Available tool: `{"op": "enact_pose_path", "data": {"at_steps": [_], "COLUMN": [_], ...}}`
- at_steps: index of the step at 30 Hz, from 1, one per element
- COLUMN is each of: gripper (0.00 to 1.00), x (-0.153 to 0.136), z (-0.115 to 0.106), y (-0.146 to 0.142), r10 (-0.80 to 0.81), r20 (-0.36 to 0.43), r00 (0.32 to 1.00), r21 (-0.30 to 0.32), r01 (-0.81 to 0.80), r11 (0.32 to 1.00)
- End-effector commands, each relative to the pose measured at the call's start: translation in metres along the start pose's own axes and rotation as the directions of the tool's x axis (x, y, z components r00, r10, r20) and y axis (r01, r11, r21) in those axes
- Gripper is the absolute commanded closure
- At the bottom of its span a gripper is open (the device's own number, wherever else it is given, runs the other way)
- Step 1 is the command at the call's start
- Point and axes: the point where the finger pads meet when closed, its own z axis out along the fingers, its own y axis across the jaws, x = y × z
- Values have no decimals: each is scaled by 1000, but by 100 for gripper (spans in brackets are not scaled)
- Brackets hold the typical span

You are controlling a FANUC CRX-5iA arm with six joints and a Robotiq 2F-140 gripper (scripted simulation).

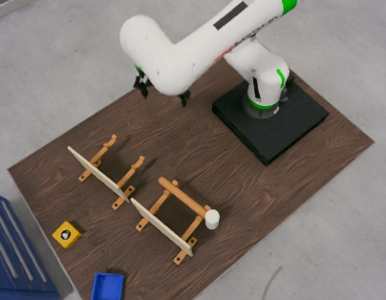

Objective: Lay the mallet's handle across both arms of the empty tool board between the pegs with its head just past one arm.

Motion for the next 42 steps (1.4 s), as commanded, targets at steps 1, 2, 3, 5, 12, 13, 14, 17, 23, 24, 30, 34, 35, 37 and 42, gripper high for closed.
{"op": "enact_pose_path", "data": {"at_steps": [1,2,3,5,12,13,14,17,23,24,30,34,35,37,42], "gripper": [0,0,0,0,0,0,0,0,0,0,0,0,0,0,0], "x": [-42,-52,-52,-80,-140,-150,-159,-186,-233,-238,-284,-311,-318,-322,-326], "z": [-4,-5,-5,-7,-10,-11,-11,-12,-13,-13,-13,-13,-12,-12,-4], "y": [5,8,8,16,41,46,51,67,102,106,150,183,191,197,200], "r10": [-129,-161,-161,-251,-436,-464,-491,-570,-699,-712,-826,-886,-900,-908,-912], "r20": [17,20,20,30,46,48,50,55,59,60,59,57,56,55,55], "r00": [991,987,987,967,899,885,870,820,712,700,561,459,433,414,406], "r21": [14,18,18,29,55,59,63,76,100,103,128,144,148,151,152], "r01": [129,161,161,250,434,461,488,565,693,705,816,875,887,896,900], "r11": [992,987,987,968,899,885,870,821,714,701,563,463,437,418,409]}}
